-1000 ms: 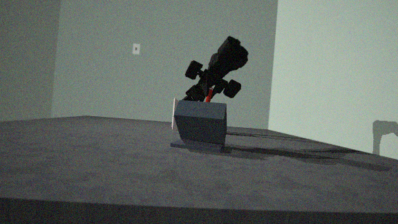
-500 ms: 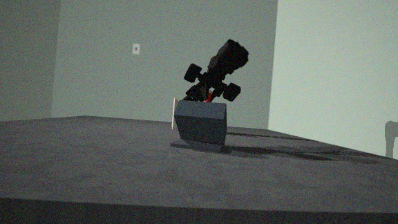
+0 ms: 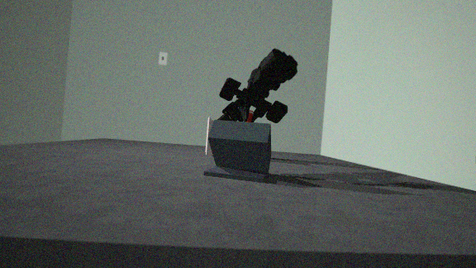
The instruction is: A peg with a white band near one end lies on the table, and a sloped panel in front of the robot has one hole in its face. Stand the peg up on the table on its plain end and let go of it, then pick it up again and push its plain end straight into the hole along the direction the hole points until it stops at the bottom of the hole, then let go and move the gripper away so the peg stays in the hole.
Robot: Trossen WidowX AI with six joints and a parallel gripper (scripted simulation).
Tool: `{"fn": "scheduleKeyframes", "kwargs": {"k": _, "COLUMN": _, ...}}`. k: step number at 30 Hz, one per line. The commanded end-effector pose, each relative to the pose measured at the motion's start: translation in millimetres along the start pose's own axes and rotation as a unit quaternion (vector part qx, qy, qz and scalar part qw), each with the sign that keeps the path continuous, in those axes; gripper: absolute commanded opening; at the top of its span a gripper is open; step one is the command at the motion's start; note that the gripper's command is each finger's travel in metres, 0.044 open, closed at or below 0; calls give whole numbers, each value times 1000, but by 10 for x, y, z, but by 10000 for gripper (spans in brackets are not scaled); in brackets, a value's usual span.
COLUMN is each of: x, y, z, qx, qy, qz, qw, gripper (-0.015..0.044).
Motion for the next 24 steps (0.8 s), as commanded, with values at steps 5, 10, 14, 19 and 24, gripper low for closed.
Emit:
{"fn": "scheduleKeyframes", "kwargs": {"k": 5, "x": 7, "y": -2, "z": -4, "qx": 0, "qy": 1, "qz": 0, "qw": 1000, "gripper": 0}}
{"fn": "scheduleKeyframes", "kwargs": {"k": 10, "x": 2, "y": -6, "z": 2, "qx": 0, "qy": 1, "qz": 0, "qw": 1000, "gripper": 0}}
{"fn": "scheduleKeyframes", "kwargs": {"k": 14, "x": -5, "y": -9, "z": 11, "qx": 0, "qy": 1, "qz": 0, "qw": 1000, "gripper": 0}}
{"fn": "scheduleKeyframes", "kwargs": {"k": 19, "x": -14, "y": -9, "z": 19, "qx": 0, "qy": 1, "qz": 0, "qw": 1000, "gripper": 0}}
{"fn": "scheduleKeyframes", "kwargs": {"k": 24, "x": -20, "y": -7, "z": 35, "qx": 0, "qy": 1, "qz": 0, "qw": 1000, "gripper": 0}}
Point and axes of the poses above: the point midway between the two fingers, 35 mm back from their tips, its own z axis out along the fingers, its own y axis across the jaws, x = y × z, the point moved 2 cm from there along -z, back along the fingers, and after that the axes turned 14 degrees about z, right-handed, at the moved point
